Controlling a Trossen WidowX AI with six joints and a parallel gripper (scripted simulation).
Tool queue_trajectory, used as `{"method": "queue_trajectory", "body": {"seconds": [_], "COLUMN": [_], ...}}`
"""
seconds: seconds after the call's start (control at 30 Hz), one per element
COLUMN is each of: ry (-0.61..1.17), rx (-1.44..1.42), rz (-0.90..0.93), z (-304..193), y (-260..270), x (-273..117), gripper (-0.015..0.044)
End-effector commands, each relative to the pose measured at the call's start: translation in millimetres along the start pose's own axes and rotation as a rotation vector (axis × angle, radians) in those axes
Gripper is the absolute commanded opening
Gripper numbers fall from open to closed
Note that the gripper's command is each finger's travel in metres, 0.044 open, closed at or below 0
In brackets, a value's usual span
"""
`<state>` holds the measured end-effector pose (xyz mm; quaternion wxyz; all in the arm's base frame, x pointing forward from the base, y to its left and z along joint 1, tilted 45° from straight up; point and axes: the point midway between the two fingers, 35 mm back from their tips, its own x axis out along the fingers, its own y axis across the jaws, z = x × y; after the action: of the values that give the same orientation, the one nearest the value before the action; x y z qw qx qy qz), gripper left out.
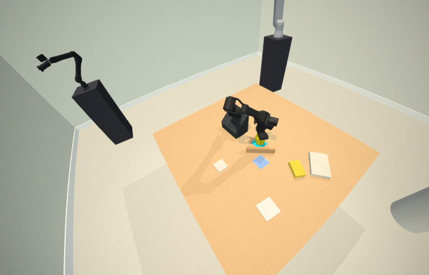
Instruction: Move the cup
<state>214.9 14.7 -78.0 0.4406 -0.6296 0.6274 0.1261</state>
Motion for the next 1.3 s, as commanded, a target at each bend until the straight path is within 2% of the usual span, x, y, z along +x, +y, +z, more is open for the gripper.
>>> {"method": "queue_trajectory", "body": {"seconds": [0.0,0.57,0.77,1.27], "ry": [0.009,0.003,0.003,0.002], "rx": [-0.010,0.000,0.000,-0.002], "rz": [0.001,0.000,0.000,0.001], "z": [-3,-1,-1,0], "y": [3,1,1,1], "x": [7,6,6,-2], "gripper": [0.0000,0.0000,0.0147,0.0147]}}
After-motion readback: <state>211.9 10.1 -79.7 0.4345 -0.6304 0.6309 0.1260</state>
